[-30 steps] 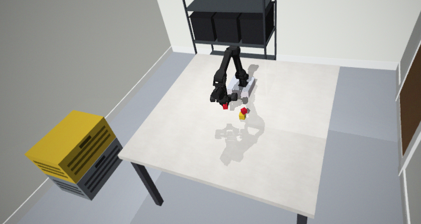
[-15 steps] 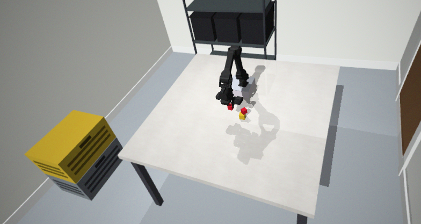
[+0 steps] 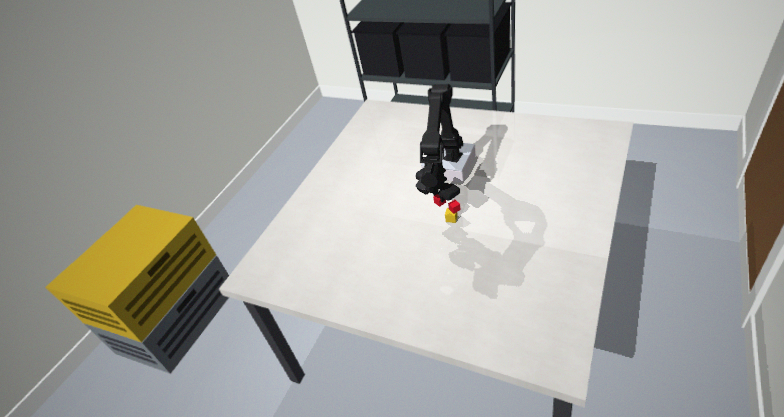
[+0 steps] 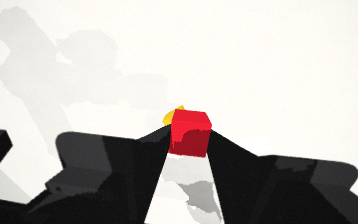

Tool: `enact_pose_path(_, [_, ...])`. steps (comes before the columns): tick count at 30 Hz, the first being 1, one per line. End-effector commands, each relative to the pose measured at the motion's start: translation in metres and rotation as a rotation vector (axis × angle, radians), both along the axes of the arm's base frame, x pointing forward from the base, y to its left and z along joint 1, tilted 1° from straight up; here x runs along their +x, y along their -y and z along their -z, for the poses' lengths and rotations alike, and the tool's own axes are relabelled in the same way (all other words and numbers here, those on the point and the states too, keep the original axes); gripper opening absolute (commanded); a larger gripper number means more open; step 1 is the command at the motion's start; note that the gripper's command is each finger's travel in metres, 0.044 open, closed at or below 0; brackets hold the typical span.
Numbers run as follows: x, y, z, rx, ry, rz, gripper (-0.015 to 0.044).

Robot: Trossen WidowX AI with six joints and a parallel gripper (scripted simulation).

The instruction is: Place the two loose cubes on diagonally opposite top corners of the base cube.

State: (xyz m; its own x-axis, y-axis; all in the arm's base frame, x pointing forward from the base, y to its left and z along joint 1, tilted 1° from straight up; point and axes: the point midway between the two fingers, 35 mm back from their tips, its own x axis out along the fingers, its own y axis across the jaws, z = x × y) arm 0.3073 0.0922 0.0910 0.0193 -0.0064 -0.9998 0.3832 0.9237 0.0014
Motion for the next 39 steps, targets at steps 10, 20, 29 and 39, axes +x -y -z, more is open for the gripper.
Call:
enact_pose_path(10, [-0.006,-0.015,0.001,0.006,0.002,0.17,0.0105])
enact_pose_path(20, [-0.007,-0.014,0.029,-0.016,0.016,0.143,0.0105])
enact_pose_path(29, [-0.007,-0.014,0.031,-0.018,0.017,0.141,0.0105])
enact_pose_path(39, [-0.005,-0.014,0.052,-0.001,0.006,0.165,0.0105])
